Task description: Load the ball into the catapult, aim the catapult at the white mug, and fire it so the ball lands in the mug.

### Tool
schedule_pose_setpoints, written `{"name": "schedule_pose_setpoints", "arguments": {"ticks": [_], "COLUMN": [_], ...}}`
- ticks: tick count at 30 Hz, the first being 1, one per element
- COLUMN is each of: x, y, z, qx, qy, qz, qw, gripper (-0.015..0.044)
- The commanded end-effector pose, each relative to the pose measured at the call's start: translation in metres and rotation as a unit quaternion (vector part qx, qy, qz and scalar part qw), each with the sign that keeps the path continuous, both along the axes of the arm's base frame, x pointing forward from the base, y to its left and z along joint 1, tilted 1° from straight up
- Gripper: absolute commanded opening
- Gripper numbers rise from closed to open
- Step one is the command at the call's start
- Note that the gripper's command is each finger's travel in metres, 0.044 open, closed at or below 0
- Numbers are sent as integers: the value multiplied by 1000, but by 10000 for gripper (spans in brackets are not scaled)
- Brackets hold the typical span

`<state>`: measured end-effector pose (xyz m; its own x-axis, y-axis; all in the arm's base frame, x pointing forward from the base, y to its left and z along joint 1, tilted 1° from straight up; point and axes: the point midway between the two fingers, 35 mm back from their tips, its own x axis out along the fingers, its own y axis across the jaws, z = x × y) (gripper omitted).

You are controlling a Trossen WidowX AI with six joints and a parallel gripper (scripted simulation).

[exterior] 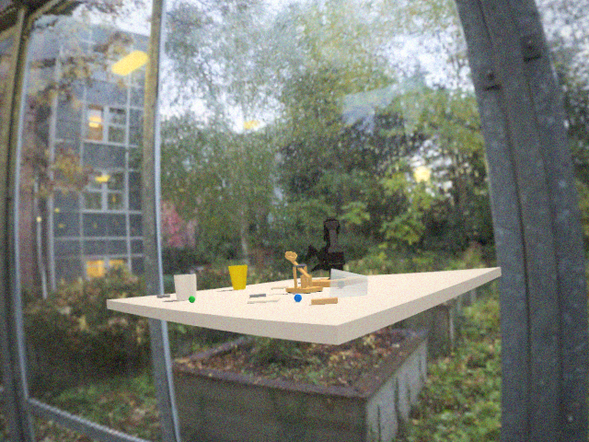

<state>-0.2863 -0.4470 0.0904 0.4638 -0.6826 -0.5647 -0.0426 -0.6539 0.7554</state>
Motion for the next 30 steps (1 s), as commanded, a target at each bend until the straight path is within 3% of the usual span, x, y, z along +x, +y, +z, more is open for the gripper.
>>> {"name": "schedule_pose_setpoints", "arguments": {"ticks": [1,30], "x": [1,198], "y": [-1,-47], "z": [0,11], "qx": [0,-21], "qy": [1,157], "qz": [2,286], "qw": [1000,945], "gripper": [426,440]}}
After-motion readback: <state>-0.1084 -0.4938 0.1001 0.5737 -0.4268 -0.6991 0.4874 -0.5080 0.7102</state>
